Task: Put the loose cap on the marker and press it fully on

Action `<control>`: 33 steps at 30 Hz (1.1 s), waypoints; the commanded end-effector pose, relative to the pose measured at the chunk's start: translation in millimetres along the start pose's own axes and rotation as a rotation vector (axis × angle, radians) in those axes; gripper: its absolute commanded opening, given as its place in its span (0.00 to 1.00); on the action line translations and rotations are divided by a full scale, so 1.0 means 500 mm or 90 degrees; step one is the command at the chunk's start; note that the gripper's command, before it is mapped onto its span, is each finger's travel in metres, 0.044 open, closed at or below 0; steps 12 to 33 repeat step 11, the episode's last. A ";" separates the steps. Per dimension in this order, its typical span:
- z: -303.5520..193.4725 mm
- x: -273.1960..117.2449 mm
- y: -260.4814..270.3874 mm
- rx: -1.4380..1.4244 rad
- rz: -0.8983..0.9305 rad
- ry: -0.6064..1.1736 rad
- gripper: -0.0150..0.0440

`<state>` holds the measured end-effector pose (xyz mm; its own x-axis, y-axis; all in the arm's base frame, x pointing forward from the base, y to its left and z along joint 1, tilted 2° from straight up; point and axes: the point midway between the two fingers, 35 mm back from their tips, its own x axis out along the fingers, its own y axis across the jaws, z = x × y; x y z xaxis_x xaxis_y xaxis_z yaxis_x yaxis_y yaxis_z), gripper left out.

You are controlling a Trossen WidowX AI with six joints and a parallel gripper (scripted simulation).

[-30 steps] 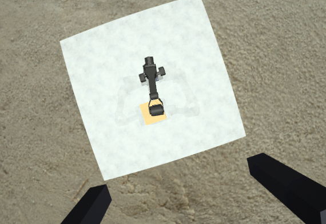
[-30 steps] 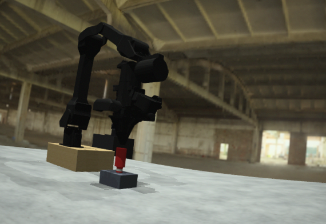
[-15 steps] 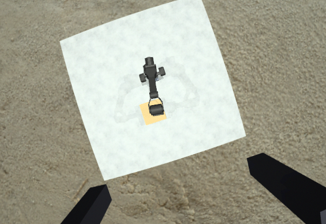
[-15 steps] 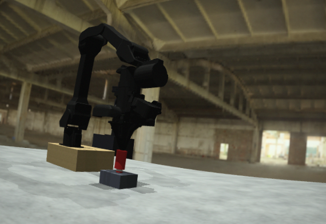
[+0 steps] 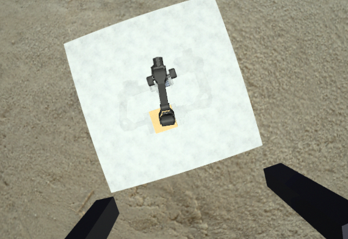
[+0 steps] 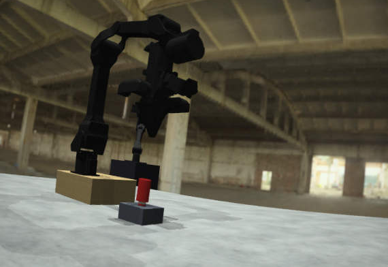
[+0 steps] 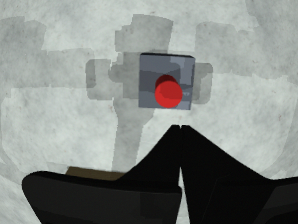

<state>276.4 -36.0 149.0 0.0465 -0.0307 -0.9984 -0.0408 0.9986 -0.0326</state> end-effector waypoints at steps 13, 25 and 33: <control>-0.007 -0.004 0.002 0.003 0.002 0.013 0.79; -0.007 -0.004 0.002 0.003 0.002 0.013 0.79; -0.007 -0.004 0.002 0.003 0.002 0.013 0.79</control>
